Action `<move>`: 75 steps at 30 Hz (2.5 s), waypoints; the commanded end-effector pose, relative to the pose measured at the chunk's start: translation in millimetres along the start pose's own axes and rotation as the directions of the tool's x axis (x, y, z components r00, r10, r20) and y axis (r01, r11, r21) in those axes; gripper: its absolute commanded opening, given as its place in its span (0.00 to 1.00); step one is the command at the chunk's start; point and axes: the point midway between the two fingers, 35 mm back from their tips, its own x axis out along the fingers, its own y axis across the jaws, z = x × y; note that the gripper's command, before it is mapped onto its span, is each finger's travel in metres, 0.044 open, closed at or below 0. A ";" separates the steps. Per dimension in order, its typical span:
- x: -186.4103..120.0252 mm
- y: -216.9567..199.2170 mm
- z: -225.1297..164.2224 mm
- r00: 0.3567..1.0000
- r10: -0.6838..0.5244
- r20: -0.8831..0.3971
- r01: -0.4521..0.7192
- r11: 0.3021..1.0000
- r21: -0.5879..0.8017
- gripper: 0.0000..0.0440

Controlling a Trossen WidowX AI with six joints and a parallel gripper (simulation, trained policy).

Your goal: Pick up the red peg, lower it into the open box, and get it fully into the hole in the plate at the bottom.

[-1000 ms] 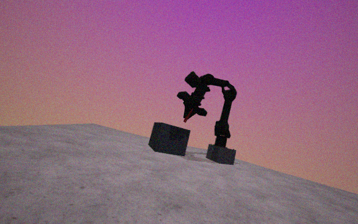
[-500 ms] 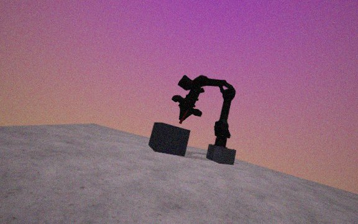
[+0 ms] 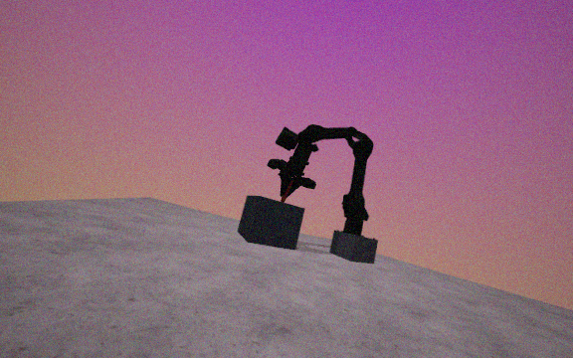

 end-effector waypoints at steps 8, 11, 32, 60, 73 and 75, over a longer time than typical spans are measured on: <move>30.2 -3.8 11.4 0.999 -0.035 -0.031 0.035 0.999 0.003 0.00; 37.8 -3.7 13.2 0.998 -0.038 -0.040 0.038 0.999 0.003 0.00; 83.9 -0.8 24.5 0.997 -0.052 -0.066 0.048 0.998 -0.048 0.00; 86.0 10.3 34.6 0.970 -0.059 -0.237 0.043 0.997 -0.071 0.43; 72.8 14.6 45.3 0.949 -0.029 -0.314 0.017 0.999 -0.040 0.54; 70.7 15.1 47.3 0.947 -0.024 -0.321 0.014 0.999 -0.035 0.56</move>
